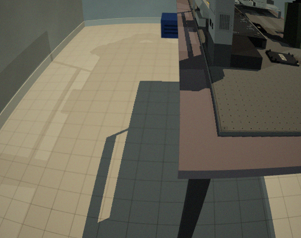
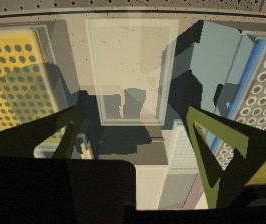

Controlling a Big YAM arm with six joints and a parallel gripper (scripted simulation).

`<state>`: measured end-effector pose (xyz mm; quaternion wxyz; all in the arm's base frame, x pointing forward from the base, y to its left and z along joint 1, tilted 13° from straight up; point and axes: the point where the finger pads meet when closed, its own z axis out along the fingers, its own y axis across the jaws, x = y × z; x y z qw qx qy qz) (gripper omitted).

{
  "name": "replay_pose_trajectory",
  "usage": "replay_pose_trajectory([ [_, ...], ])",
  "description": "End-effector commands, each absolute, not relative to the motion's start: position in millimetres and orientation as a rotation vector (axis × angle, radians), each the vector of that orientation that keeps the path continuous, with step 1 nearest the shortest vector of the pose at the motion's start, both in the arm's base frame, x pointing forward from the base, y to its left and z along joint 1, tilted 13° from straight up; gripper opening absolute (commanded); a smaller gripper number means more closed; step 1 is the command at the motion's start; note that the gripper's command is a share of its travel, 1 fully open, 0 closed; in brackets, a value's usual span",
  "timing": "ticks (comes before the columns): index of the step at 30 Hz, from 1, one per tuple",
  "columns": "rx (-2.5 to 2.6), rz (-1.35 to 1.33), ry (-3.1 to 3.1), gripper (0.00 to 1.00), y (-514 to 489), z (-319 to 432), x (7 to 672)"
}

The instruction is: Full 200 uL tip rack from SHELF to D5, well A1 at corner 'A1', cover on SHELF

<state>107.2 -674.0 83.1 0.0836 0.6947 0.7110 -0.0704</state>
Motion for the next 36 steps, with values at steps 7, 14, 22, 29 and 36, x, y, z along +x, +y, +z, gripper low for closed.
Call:
replay_pose_trajectory([
  [7,2.01,-0.289,2.056,1.0,-687,158,111],
  [14,2.017,-0.28,2.063,1.0,-682,161,111],
  [22,2.01,-0.289,2.056,1.0,-681,179,112],
  [29,2.009,-0.289,2.056,1.0,-678,187,112],
  [36,2.009,-0.289,2.055,1.0,-675,199,112],
])
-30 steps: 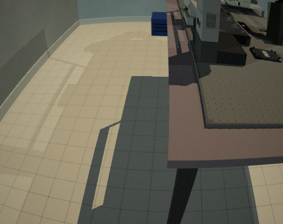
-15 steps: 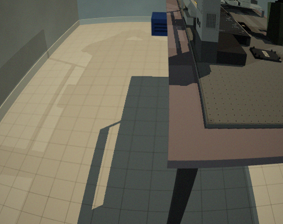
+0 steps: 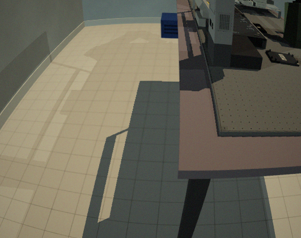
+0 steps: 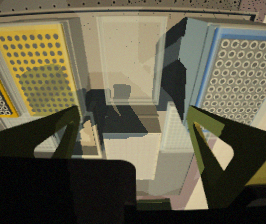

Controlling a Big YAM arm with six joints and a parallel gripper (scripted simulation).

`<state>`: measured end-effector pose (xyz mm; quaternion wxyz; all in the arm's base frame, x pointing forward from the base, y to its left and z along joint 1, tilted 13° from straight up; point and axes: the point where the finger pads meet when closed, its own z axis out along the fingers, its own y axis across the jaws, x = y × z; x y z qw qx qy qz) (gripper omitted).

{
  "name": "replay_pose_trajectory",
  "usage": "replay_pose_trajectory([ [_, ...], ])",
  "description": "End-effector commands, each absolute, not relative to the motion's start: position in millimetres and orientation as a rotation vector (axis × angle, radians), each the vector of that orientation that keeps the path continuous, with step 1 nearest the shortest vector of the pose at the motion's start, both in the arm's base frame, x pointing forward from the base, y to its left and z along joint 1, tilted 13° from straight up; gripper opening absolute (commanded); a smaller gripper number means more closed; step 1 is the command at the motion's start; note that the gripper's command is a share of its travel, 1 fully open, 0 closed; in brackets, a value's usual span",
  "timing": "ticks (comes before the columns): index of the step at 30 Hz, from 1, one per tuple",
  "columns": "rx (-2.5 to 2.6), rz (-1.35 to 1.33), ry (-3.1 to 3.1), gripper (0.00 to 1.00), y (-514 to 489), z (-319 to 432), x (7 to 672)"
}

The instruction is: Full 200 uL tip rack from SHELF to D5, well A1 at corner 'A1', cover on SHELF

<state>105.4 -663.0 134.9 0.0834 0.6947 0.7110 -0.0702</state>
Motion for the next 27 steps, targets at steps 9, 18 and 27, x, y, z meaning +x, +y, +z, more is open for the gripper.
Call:
replay_pose_trajectory([
  [9,2.025,-0.269,2.072,1.0,-665,199,111],
  [18,2.008,-0.289,2.055,1.0,-667,225,112],
  [27,2.015,-0.278,2.064,1.0,-660,230,112],
])
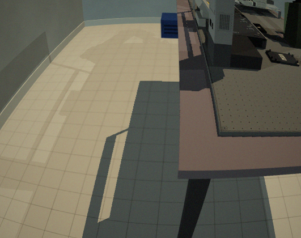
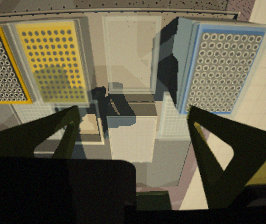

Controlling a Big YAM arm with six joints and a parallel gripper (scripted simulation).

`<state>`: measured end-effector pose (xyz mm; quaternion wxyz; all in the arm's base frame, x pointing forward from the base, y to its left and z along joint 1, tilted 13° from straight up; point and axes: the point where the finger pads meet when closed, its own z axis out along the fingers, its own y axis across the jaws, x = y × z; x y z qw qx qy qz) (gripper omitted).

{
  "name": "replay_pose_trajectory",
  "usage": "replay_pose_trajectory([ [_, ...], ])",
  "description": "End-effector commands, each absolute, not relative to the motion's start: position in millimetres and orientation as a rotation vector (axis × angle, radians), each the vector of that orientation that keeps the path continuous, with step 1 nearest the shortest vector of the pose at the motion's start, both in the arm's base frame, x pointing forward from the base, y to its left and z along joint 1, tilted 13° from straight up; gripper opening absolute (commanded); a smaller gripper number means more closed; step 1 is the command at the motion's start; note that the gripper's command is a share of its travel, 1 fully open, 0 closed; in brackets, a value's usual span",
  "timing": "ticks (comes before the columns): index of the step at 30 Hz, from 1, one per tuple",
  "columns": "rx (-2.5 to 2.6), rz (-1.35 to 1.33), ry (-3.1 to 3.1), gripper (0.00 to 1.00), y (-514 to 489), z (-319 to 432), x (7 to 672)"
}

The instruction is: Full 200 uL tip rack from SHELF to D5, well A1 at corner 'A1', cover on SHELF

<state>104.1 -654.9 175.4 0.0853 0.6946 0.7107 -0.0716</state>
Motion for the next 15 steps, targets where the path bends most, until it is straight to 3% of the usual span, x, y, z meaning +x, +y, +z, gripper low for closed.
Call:
replay_pose_trajectory([
  [1,2.006,-0.289,2.055,1.0,-662,238,112],
  [15,2.005,-0.29,2.056,1.0,-656,258,112],
])
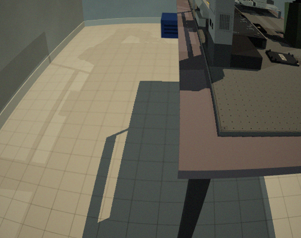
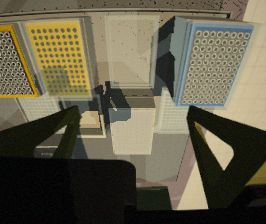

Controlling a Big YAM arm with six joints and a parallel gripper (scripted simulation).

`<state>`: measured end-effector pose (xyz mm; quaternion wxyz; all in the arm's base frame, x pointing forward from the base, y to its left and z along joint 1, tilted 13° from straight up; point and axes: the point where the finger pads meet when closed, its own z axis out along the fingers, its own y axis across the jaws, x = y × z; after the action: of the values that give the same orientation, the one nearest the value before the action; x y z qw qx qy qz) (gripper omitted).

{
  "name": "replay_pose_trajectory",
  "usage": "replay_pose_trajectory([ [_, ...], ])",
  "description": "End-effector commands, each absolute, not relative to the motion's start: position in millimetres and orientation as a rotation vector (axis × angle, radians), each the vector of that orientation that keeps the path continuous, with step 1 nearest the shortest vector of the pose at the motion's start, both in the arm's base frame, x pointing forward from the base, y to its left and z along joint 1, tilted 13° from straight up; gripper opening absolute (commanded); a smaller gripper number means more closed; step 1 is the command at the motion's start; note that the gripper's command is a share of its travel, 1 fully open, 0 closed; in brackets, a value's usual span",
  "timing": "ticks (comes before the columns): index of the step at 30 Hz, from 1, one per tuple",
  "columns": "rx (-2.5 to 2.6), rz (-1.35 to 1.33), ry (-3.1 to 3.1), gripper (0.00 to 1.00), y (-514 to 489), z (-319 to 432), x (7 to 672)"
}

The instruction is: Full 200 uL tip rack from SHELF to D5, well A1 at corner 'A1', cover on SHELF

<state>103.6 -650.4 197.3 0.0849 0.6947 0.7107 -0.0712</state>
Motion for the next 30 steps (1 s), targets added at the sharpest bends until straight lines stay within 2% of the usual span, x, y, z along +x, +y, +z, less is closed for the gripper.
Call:
replay_pose_trajectory([
  [1,2.02,-0.271,2.071,1.0,-651,248,111],
  [20,2.005,-0.29,2.055,1.0,-647,286,111],
  [30,2.023,-0.266,2.075,1.0,-645,269,111],
])
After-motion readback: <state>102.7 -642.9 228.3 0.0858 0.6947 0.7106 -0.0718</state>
